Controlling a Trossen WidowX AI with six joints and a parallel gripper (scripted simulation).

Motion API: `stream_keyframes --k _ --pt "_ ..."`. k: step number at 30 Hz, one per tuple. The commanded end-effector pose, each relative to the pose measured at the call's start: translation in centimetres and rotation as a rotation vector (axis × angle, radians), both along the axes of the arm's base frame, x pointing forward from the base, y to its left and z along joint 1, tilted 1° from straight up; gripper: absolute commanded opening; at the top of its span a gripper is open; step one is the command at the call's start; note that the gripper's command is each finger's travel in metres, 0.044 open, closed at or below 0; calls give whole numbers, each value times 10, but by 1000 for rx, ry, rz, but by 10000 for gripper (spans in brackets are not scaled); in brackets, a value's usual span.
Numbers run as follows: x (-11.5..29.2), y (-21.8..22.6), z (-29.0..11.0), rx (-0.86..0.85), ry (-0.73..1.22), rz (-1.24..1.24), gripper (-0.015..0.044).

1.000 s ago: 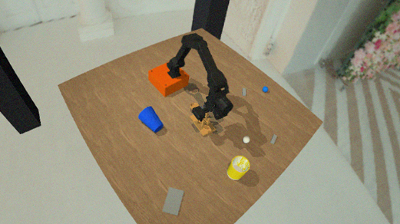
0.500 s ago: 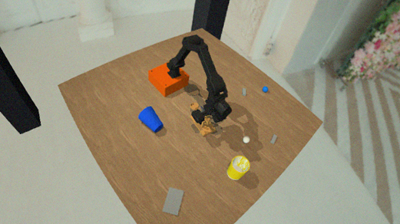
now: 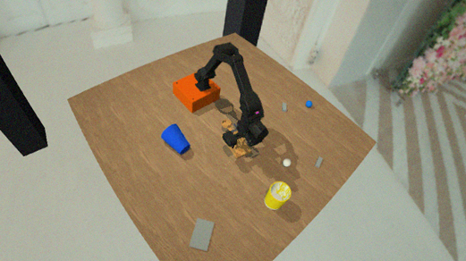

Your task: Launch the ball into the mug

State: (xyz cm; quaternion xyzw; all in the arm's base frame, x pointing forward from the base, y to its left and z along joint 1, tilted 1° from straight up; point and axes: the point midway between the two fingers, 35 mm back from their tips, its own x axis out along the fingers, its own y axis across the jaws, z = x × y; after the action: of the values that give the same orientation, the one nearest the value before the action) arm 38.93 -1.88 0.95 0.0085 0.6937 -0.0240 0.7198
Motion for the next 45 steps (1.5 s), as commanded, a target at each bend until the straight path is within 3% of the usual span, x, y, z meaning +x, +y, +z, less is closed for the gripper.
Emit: stream_keyframes --k 1,8,19,25,29,34,45 --pt "-1 0 -9 1 5 -1 440" --pt "-1 0 -16 1 5 -1 440" --pt "-1 0 -12 0 3 -1 151" --pt "-1 0 -12 0 3 -1 111" --pt "-1 1 27 0 3 -1 6" --pt "-2 1 38 0 3 -1 0" --pt "0 0 23 0 4 -3 0"
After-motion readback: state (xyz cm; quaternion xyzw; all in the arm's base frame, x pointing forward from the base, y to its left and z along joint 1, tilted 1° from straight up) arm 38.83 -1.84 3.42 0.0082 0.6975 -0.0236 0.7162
